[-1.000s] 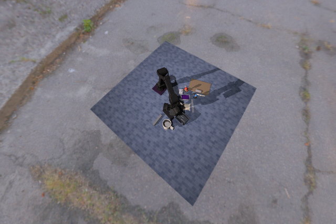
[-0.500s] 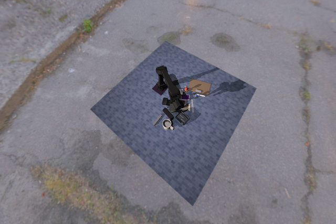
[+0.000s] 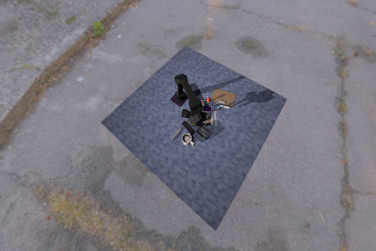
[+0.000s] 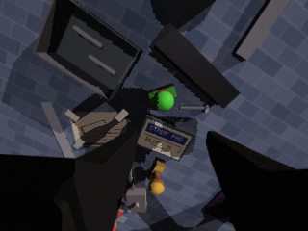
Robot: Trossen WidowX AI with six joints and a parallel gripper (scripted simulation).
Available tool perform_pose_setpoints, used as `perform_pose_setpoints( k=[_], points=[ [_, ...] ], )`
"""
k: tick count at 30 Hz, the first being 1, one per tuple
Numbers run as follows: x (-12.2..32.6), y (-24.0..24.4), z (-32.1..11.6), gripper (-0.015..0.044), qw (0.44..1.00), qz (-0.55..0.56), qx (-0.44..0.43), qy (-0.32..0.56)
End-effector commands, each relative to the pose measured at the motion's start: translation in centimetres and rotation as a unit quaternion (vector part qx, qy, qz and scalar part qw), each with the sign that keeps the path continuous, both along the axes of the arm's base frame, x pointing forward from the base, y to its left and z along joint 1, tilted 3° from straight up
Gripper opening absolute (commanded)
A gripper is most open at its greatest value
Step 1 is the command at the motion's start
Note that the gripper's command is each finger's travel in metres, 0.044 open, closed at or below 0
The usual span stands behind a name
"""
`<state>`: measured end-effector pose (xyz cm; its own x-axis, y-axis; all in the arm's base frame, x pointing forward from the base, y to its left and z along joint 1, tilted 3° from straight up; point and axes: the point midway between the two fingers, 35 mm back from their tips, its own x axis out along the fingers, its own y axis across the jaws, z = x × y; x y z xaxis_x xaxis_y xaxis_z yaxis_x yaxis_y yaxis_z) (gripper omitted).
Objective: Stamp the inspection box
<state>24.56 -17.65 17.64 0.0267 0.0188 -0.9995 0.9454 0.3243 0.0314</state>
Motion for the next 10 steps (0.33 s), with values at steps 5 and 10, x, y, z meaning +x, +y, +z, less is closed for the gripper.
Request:
perform_pose_setpoints(
  k=[5, 10],
  points=[
    [0.0, 0.0, 0.0, 0.0257, 1.0, 0.0, 0.0, 0.0],
    [0.0, 0.0, 0.0, 0.0257, 1.0, 0.0, 0.0, 0.0]
  ],
)
